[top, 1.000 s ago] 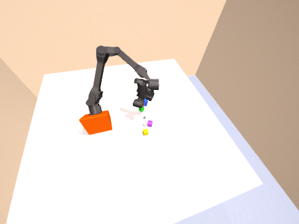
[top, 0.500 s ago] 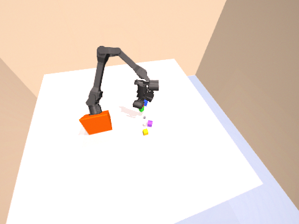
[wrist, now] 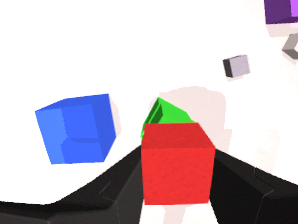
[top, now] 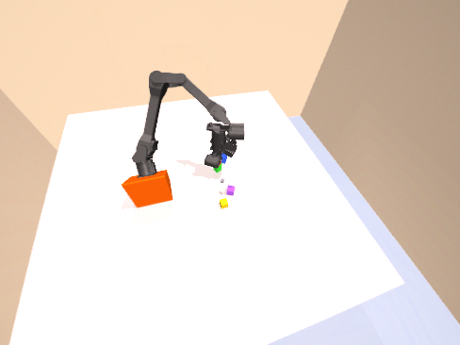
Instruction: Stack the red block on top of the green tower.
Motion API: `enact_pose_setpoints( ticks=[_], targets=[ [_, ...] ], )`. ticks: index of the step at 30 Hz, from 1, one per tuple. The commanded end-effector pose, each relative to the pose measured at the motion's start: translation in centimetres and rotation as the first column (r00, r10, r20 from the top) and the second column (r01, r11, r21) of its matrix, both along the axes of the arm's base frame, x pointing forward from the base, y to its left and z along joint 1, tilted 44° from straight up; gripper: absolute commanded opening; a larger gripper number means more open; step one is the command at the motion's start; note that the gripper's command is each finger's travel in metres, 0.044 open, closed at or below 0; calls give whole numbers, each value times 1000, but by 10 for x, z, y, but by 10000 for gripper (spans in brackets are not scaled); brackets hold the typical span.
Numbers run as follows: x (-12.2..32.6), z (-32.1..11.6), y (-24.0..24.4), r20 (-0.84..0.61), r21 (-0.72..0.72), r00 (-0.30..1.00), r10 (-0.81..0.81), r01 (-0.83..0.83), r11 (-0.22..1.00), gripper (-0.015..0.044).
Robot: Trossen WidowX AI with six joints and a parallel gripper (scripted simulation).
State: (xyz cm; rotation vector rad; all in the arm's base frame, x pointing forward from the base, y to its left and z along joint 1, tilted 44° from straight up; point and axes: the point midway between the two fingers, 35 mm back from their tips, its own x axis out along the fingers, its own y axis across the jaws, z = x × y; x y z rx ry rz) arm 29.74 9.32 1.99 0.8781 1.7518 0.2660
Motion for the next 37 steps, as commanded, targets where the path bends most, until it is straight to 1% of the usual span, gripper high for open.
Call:
enact_pose_setpoints(
  ticks=[1,17,37],
  targets=[
    [0,0,0,0,0,1000,0,0,1000,26],
    [0,0,0,0,0,1000,0,0,1000,440],
    [0,0,0,0,0,1000,0,0,1000,440]
  ],
)
